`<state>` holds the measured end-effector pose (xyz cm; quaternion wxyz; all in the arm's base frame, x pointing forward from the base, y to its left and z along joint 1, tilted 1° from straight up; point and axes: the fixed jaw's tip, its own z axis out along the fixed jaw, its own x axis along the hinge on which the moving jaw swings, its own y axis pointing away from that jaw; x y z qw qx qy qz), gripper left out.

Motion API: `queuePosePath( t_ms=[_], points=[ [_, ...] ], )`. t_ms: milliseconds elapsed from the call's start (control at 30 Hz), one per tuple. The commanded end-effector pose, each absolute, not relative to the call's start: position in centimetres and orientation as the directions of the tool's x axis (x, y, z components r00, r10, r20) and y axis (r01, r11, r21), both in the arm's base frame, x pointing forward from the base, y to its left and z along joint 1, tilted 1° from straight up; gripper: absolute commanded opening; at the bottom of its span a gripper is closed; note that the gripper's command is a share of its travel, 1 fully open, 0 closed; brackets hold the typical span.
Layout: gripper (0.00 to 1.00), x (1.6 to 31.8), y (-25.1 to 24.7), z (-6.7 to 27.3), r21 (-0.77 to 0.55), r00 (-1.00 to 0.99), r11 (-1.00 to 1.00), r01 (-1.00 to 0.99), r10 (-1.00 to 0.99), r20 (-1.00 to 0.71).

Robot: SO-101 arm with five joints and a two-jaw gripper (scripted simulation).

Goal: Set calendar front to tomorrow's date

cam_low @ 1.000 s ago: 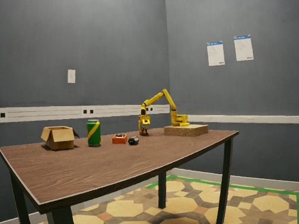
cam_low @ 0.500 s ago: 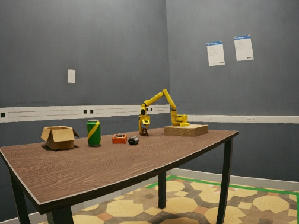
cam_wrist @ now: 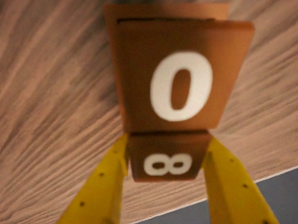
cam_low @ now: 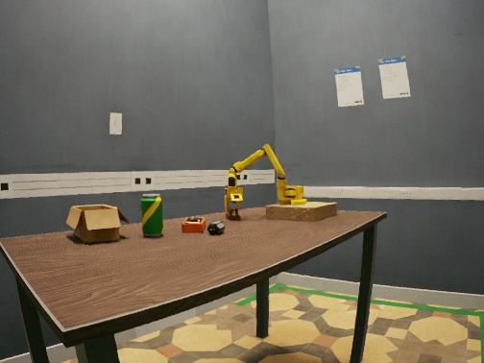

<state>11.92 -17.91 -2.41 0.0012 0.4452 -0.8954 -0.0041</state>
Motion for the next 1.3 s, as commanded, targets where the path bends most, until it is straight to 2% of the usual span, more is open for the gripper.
queuePosePath(
  t_ms=[0, 533, 967, 1267],
  points=[
    [0.23, 11.5, -17.5, -2.9, 0.034, -0.599, 0.598, -0.801, -0.801, -0.012],
    [0.35, 11.5, -17.5, -2.9, 0.034, -0.599, 0.598, -0.801, -0.801, -0.012],
    [0.36, 11.5, -17.6, -2.6, 0.034, -0.599, 0.598, -0.801, -0.801, -0.012],
    [0.36, 11.7, -17.8, 0.0, 0.034, -0.599, 0.598, -0.801, -0.801, -0.012]
  ],
)
